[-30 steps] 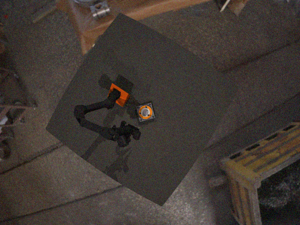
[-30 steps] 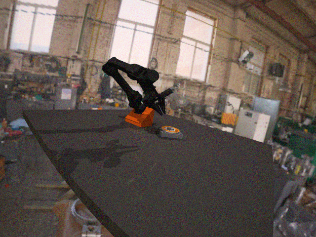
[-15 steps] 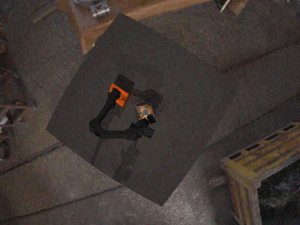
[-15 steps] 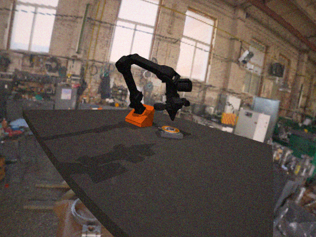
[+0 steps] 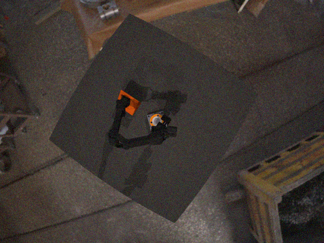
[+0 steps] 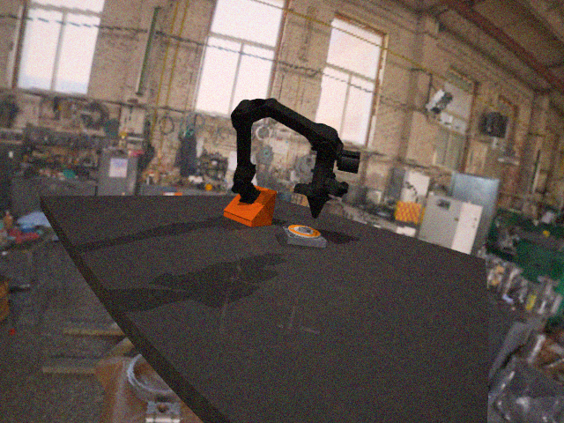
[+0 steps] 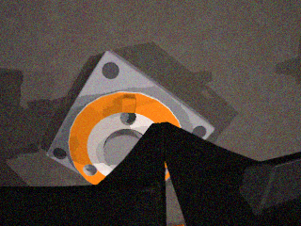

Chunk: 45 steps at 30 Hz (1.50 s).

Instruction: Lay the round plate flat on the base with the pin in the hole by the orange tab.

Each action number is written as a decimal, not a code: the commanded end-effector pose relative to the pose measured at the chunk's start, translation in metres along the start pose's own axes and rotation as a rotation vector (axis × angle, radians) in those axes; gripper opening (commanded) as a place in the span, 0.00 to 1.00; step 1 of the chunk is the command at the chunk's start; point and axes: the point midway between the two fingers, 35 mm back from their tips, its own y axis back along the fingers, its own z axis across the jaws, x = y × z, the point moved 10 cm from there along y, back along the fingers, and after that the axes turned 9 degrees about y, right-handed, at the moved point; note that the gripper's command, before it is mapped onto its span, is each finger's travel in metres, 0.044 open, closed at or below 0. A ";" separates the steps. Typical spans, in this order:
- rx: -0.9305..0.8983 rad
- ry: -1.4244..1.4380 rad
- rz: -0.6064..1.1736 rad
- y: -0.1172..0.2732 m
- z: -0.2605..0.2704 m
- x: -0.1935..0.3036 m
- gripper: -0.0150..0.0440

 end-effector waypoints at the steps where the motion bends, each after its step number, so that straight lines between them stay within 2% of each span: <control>1: 0.008 0.015 0.006 -0.008 0.002 -0.001 0.25; 9: 0.010 0.015 0.006 -0.048 0.001 0.000 0.25; 45: 0.009 0.015 0.006 -0.050 0.025 -0.010 0.25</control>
